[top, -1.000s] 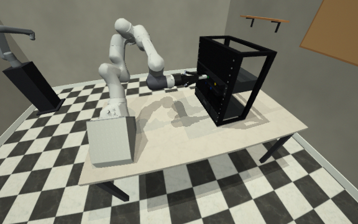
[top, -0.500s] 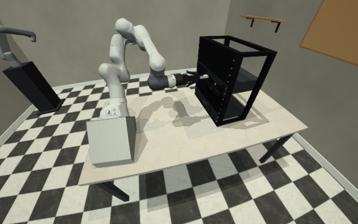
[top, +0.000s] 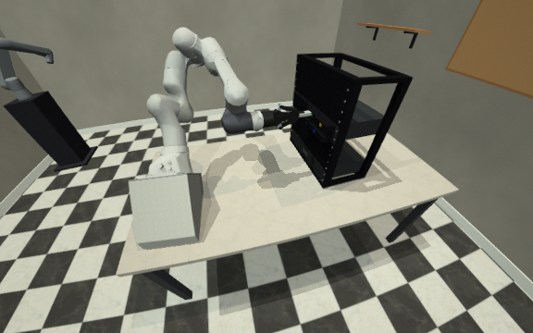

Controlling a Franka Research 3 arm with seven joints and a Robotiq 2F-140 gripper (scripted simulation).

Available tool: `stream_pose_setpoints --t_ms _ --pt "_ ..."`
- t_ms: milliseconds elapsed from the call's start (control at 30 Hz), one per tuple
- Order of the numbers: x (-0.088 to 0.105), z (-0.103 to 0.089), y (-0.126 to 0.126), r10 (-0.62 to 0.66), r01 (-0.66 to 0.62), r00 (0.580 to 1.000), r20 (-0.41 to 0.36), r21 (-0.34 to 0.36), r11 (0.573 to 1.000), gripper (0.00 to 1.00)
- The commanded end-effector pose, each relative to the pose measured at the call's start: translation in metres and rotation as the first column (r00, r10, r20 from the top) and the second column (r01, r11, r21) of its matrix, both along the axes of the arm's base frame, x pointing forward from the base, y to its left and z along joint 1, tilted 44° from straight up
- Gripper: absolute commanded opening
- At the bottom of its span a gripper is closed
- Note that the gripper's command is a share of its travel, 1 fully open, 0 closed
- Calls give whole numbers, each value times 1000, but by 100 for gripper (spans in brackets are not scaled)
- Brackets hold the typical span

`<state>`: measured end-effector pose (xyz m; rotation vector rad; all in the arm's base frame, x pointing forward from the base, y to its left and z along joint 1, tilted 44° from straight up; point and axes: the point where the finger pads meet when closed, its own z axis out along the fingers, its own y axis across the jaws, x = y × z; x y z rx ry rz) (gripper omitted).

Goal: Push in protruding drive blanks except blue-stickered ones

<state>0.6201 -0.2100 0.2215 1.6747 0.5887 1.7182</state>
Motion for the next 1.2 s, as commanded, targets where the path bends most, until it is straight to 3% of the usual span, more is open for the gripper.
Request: stream_pose_setpoints --t_ms 0,1167 --pt "4 -3 1 1 -1 1000 -7 2 1000 0" --pt "17 -4 0 1 -1 1000 -7 2 1000 0"
